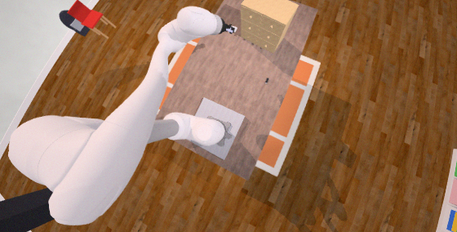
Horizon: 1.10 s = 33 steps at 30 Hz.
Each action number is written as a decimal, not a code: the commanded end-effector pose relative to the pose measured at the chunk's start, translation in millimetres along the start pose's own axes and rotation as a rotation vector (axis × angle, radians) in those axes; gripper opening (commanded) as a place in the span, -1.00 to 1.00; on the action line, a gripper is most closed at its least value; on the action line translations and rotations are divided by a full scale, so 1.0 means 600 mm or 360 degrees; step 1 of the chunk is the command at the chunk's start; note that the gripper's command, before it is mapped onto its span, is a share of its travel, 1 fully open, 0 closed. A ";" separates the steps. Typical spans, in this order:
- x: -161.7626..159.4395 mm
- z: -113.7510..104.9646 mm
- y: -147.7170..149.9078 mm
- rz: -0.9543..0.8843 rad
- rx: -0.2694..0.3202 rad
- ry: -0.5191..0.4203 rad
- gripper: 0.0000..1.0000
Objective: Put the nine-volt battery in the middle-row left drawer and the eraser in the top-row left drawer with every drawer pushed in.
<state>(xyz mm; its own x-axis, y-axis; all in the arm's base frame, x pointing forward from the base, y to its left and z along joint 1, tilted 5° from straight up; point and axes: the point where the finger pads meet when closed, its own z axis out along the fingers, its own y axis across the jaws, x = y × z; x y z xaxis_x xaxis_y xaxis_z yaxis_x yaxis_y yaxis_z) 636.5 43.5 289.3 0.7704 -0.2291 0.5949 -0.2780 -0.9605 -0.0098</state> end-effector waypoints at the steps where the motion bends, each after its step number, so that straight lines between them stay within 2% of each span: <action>1: 0.005 -0.022 0.016 -0.0026 0.0063 -0.0380 -1.00; 4: 0.004 -0.039 0.017 -0.0029 0.0062 -0.0522 -1.00; 6: 0.004 -0.039 0.017 -0.0029 0.0062 -0.0522 -1.00; 13: 0.001 -0.073 0.018 -0.0035 0.0060 -0.0802 -1.00; 19: -0.001 -0.094 0.019 -0.0038 0.0058 -0.0975 -1.00; 33: -0.003 -0.113 0.020 -0.0041 0.0057 -0.1124 -1.00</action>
<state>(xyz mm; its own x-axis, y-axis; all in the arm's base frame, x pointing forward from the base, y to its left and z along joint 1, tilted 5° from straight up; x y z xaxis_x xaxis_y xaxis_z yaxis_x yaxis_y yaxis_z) 593.6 43.1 342.1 0.9681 -0.2424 -0.0633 -0.2449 -0.9689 -0.0360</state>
